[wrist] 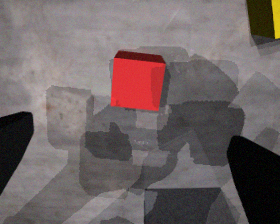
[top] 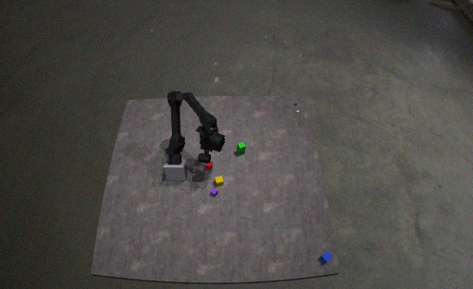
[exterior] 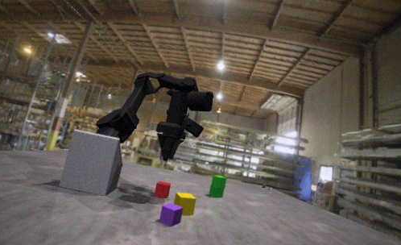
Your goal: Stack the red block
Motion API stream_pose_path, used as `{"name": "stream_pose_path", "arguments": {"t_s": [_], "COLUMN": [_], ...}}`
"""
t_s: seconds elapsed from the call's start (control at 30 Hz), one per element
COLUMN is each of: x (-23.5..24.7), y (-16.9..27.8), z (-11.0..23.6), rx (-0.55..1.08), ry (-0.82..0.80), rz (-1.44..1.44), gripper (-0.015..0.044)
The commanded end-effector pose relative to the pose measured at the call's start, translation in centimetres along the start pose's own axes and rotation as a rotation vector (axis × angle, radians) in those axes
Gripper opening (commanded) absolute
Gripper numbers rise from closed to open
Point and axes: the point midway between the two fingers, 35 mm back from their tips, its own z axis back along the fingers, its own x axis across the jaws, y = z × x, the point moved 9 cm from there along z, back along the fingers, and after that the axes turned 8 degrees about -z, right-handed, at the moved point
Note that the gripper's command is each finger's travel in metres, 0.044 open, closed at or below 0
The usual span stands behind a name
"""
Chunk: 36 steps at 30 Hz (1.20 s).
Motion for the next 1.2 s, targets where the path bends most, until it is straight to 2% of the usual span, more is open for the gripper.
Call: {"name": "stream_pose_path", "arguments": {"t_s": [0.0, 0.17, 0.43, 1.17], "x": [-0.1, -0.1, 0.0, 0.0], "y": [-0.1, -0.2, -0.2, -0.3], "z": [-0.2, -0.8, -5.2, -8.0], "rx": [0.012, 0.012, 0.012, 0.011], "ry": [0.008, 0.009, 0.006, 0.007], "rz": [0.016, 0.015, 0.016, 0.016], "gripper": [0.0440, 0.0440, 0.0440, 0.0440]}}
